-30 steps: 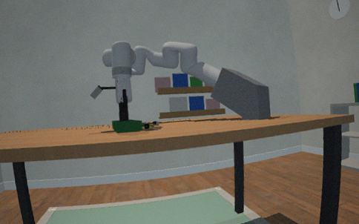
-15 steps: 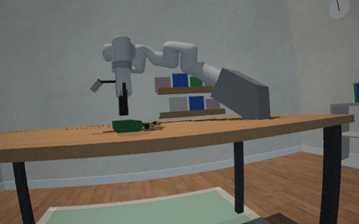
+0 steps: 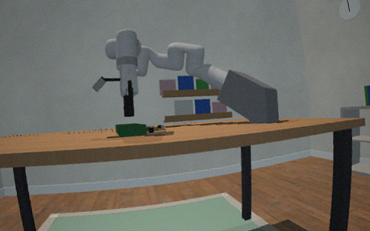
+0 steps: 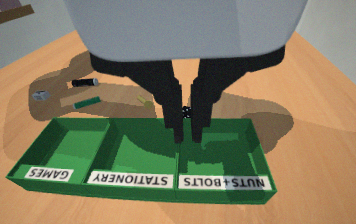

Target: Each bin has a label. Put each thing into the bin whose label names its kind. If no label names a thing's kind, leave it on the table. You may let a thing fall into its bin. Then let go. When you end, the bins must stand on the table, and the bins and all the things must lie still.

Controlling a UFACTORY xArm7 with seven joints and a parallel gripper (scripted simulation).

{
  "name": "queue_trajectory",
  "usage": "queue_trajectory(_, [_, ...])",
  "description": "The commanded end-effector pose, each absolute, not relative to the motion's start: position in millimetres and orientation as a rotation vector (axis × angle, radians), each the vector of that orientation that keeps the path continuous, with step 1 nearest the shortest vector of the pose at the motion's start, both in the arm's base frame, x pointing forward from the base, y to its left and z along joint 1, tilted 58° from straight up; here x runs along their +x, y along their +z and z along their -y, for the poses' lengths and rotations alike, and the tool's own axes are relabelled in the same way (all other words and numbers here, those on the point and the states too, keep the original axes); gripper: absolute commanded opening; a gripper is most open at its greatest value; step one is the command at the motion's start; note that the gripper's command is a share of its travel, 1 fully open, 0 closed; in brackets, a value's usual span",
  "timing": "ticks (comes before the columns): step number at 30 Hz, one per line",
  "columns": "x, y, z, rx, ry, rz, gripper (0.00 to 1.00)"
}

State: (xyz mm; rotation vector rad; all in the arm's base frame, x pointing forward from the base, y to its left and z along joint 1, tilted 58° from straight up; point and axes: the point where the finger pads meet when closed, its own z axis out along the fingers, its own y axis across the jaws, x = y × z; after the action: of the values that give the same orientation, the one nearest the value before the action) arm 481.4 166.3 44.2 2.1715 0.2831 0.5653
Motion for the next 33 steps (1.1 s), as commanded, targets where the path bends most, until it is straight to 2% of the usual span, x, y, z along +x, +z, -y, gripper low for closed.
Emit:
queue_trajectory(1, [483,31,-181,2.173,0.57,-0.285,0.07])
queue_trajectory(11, [484,16,-193,2.173,0.569,-0.284,0.07])
queue_trajectory(33, [506,-8,-162,2.173,0.569,-0.284,0.07])
